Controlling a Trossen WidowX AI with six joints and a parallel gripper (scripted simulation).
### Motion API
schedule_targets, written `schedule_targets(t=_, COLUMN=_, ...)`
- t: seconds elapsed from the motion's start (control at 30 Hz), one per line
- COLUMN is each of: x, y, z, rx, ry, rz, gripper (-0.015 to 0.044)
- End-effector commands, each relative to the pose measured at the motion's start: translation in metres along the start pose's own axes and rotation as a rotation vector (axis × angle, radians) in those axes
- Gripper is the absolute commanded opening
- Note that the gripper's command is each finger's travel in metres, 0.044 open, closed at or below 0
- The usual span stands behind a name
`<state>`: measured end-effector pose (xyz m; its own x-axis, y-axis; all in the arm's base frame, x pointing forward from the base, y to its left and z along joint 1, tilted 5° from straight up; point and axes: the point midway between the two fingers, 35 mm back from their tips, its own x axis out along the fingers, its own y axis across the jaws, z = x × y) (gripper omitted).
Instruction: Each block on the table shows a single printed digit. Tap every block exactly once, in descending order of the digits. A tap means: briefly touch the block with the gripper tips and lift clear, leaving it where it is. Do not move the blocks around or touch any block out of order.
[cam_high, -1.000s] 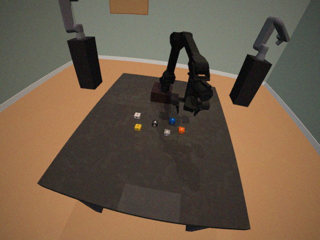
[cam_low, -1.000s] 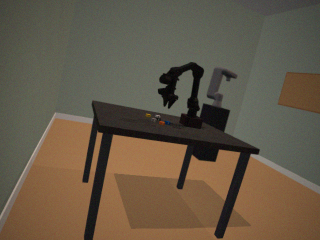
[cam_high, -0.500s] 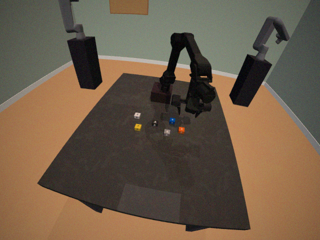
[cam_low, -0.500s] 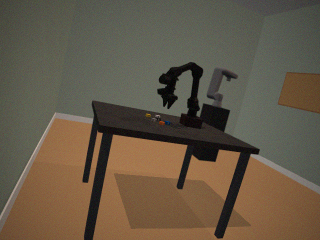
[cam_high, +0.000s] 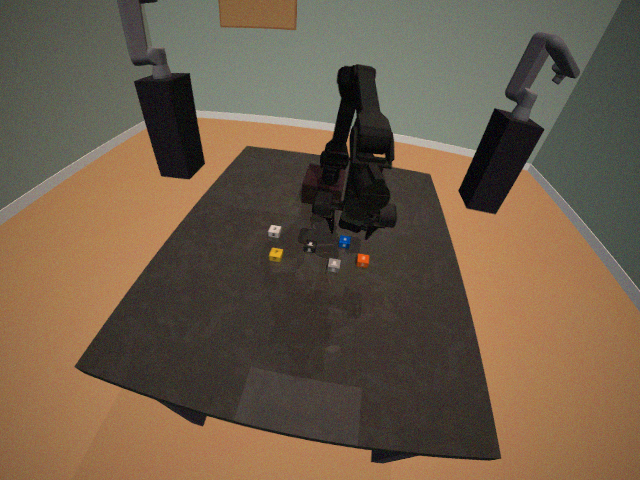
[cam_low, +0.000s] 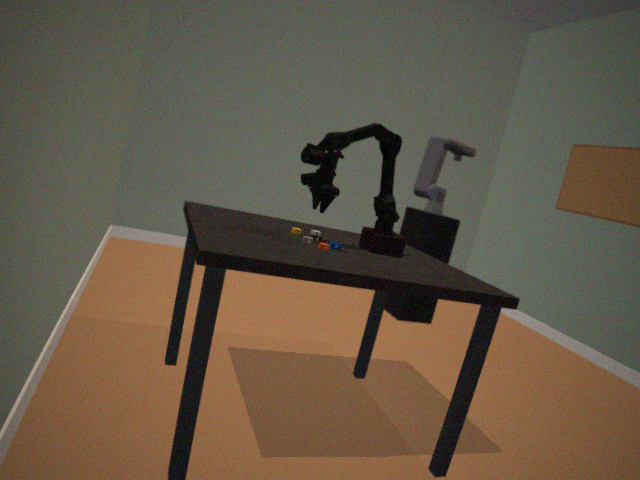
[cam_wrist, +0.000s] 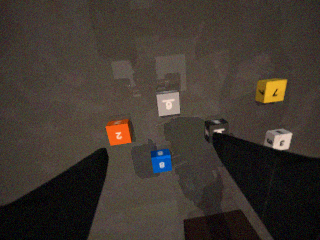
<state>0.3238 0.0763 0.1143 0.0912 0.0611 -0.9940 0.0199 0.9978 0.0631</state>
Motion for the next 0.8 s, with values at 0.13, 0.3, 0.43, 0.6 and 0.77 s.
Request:
schedule_targets(t=0.13, x=-0.002, y=-0.024, z=0.010, rx=-0.009, ry=-0.004, rz=0.004, gripper=0.0400)
schedule_targets(t=0.3, x=-0.002, y=-0.024, z=0.010, rx=-0.009, ry=-0.004, rz=0.004, gripper=0.0400)
schedule_targets(t=0.43, x=-0.002, y=-0.024, z=0.010, rx=-0.009, ry=-0.004, rz=0.004, gripper=0.0400)
schedule_targets(t=0.6, x=-0.002, y=-0.024, z=0.010, rx=-0.009, ry=-0.004, rz=0.004, gripper=0.0400)
schedule_targets(t=0.77, x=-0.002, y=-0.044, z=0.014, rx=-0.009, ry=-0.003, rz=0.004, gripper=0.0400)
